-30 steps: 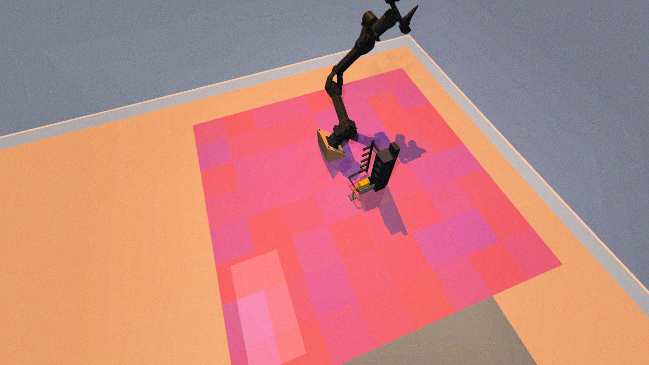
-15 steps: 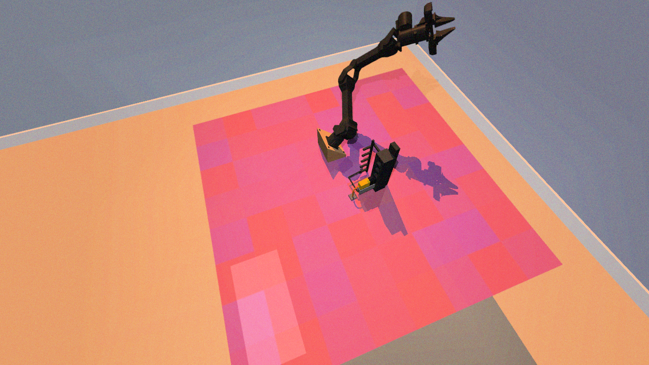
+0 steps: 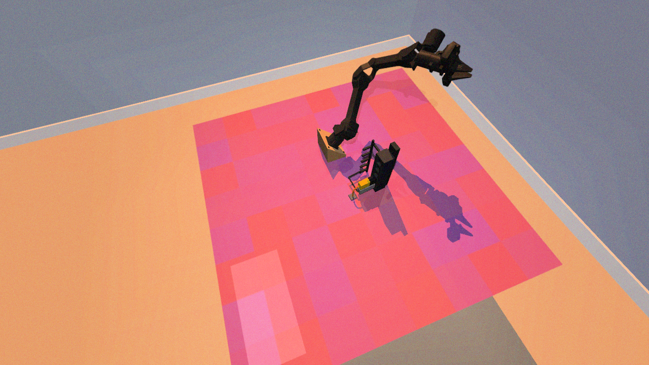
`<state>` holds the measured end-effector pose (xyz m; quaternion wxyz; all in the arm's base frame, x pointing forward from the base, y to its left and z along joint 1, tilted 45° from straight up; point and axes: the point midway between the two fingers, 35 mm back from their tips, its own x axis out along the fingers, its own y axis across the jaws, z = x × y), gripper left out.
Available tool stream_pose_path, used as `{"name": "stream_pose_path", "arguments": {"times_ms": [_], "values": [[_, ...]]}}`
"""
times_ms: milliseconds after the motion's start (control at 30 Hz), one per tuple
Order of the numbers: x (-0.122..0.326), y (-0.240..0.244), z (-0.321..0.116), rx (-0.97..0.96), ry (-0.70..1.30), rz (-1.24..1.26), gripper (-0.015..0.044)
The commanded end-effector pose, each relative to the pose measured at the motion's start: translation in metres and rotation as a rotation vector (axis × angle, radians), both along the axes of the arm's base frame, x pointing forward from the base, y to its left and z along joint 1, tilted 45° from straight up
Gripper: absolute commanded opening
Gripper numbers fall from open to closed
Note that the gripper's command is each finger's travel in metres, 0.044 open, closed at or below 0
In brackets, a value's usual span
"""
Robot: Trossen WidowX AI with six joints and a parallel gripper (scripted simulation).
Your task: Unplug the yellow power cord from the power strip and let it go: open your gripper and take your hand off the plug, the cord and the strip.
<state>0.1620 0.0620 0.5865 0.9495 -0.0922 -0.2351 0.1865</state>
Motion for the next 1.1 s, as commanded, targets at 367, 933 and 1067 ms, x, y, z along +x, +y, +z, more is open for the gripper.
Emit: {"name": "stream_pose_path", "arguments": {"times_ms": [367, 933, 1067], "values": [[0.165, -0.017, -0.168, 0.248, 0.791, 0.003, 0.0160], [0.204, -0.054, -0.409, 0.787, 1.757, -0.184, 0.0160], [0.184, -0.058, -0.465, 0.988, 2.025, -0.277, 0.0160]]}}
